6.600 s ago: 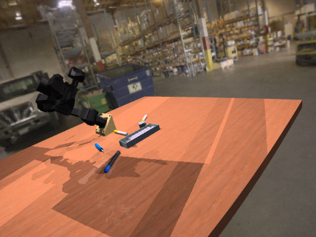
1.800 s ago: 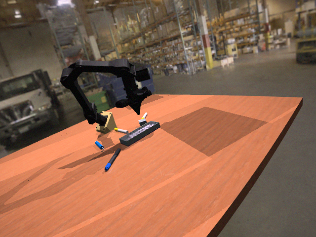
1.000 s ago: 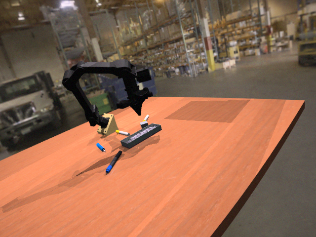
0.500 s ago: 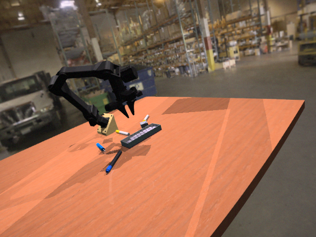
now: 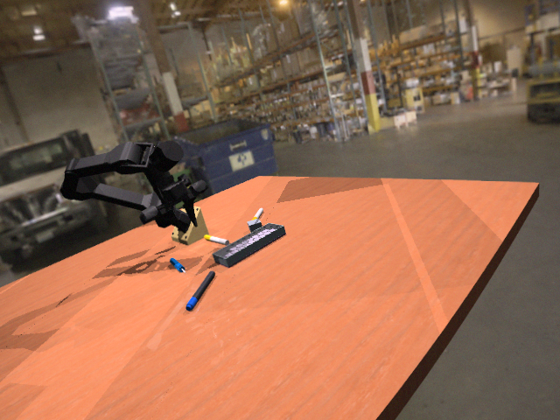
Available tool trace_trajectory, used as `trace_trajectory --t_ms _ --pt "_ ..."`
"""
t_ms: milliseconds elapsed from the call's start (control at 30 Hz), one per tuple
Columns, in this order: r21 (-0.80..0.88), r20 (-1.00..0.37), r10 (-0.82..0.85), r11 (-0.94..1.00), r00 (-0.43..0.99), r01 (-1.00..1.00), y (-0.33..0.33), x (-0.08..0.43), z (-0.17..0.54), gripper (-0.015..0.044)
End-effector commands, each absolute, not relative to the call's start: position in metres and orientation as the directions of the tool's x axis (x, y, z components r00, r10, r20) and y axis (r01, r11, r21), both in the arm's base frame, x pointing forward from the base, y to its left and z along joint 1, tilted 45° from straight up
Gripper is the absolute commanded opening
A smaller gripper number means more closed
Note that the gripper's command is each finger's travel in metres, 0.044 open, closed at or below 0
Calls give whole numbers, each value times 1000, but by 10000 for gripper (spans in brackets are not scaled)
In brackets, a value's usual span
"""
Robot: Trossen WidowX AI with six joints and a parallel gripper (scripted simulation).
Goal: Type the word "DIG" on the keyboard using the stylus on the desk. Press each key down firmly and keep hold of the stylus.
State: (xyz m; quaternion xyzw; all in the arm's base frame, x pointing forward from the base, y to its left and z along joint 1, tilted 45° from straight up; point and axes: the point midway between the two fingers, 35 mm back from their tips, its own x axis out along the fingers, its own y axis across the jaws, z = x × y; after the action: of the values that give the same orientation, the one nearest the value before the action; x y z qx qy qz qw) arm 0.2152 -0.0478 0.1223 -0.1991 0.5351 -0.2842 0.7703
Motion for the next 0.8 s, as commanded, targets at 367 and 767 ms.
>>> trace_trajectory --t_ms 367,767 --pt "-692 -554 -734 669 393 273 -100 155 128 150" --pt "-692 -554 -734 669 393 273 -102 155 126 150"
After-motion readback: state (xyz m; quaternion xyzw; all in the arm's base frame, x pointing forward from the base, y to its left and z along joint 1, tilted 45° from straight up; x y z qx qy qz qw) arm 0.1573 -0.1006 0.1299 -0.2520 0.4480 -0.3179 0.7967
